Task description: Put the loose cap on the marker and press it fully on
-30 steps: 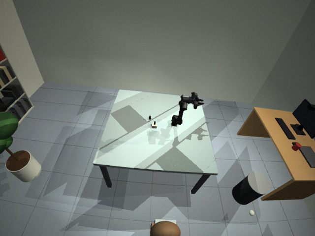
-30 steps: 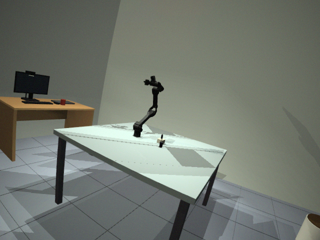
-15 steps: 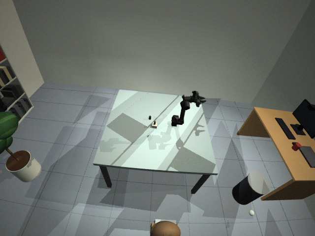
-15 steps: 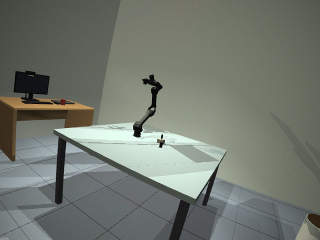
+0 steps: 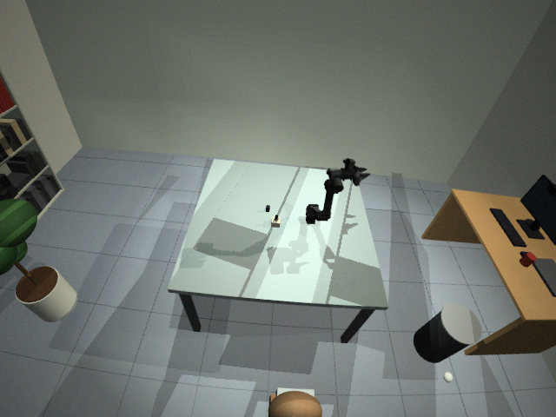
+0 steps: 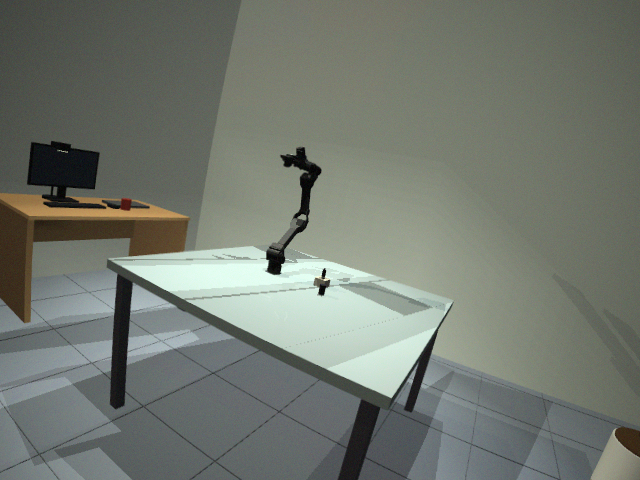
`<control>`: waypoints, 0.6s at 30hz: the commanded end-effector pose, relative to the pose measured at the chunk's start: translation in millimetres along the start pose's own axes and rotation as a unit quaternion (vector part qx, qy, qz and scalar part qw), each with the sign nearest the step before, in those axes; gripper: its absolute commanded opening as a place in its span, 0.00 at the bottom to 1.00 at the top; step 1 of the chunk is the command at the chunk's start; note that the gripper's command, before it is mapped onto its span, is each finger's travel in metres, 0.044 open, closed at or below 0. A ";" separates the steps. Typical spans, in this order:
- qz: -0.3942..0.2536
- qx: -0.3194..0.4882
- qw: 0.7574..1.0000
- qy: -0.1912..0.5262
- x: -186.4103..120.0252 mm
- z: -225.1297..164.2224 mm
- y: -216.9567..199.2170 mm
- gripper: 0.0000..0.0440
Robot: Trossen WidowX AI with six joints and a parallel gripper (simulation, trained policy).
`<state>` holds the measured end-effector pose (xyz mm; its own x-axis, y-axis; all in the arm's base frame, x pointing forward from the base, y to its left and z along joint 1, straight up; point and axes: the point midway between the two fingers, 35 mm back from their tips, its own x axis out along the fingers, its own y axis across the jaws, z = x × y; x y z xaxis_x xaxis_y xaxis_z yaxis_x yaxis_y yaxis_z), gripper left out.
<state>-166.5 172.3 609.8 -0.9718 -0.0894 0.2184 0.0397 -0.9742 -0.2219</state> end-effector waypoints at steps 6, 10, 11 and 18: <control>0.028 -0.013 0.999 -0.032 8.7 10.6 15.1 0.68; 0.041 -0.019 0.998 -0.045 12.1 14.9 22.8 0.68; 0.044 -0.020 0.998 -0.048 12.9 16.0 24.8 0.68; 0.069 -0.030 0.995 -0.071 17.6 23.5 39.8 0.68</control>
<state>-176.0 134.7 624.3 -0.9269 -0.2285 0.2976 0.1351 -0.9432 -0.3034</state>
